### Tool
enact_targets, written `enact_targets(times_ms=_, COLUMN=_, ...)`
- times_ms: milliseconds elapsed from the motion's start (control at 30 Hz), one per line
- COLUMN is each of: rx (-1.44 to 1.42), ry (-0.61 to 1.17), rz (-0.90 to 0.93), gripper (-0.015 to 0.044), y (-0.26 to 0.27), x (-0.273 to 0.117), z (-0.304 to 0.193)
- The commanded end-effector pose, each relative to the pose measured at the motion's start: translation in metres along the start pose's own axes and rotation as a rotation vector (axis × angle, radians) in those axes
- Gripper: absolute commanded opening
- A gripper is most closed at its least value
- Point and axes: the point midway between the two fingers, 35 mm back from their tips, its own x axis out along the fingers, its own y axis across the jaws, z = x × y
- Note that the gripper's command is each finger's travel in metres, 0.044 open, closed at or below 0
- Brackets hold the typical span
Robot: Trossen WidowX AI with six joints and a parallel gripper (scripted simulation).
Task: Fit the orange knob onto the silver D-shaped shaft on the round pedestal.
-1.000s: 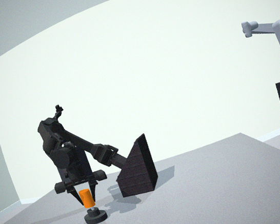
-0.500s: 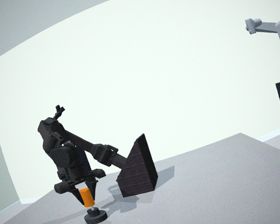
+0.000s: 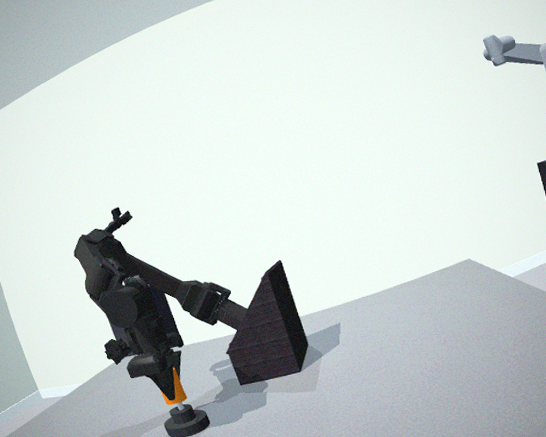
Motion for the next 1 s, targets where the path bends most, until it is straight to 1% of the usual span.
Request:
enact_targets(times_ms=0, rx=-0.214, ry=0.001, rz=-0.003, gripper=0.0000, y=-0.0057, x=0.0004, z=-0.0031)
enact_targets(times_ms=967, rx=-0.214, ry=0.001, rz=-0.003, gripper=0.0000, y=-0.0017, x=-0.0018, z=-0.0008)
